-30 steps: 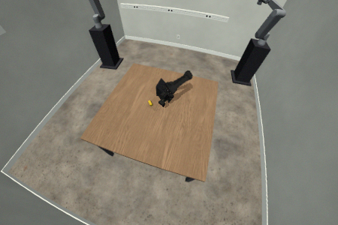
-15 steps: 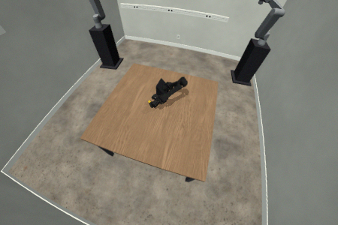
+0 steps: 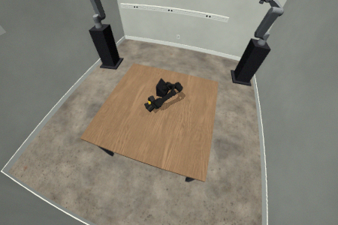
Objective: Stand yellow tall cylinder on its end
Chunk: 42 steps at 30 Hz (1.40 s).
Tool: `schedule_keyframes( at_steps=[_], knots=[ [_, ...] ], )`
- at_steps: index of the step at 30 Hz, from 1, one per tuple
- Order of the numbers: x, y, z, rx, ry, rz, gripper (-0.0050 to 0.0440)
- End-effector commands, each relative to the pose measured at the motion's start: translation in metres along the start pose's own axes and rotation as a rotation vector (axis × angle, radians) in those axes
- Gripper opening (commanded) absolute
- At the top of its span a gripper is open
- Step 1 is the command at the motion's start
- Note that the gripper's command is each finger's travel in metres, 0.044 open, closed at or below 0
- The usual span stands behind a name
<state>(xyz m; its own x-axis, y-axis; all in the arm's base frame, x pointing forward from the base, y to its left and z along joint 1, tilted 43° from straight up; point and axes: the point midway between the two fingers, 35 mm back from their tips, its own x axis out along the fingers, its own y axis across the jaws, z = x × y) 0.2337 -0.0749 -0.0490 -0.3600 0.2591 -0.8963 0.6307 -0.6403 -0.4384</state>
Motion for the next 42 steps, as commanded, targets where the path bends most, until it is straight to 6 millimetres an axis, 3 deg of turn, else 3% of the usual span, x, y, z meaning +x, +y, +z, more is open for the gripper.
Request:
schedule_keyframes(
  at_steps=[1,22,42],
  knots=[
    [0.000,0.008,0.001,0.014,-0.030,0.001,0.0440],
    [0.000,0.008,0.001,0.014,-0.032,0.000,0.0440],
    [0.047,0.005,0.003,0.015,-0.034,-0.014,0.0440]
  ],
)
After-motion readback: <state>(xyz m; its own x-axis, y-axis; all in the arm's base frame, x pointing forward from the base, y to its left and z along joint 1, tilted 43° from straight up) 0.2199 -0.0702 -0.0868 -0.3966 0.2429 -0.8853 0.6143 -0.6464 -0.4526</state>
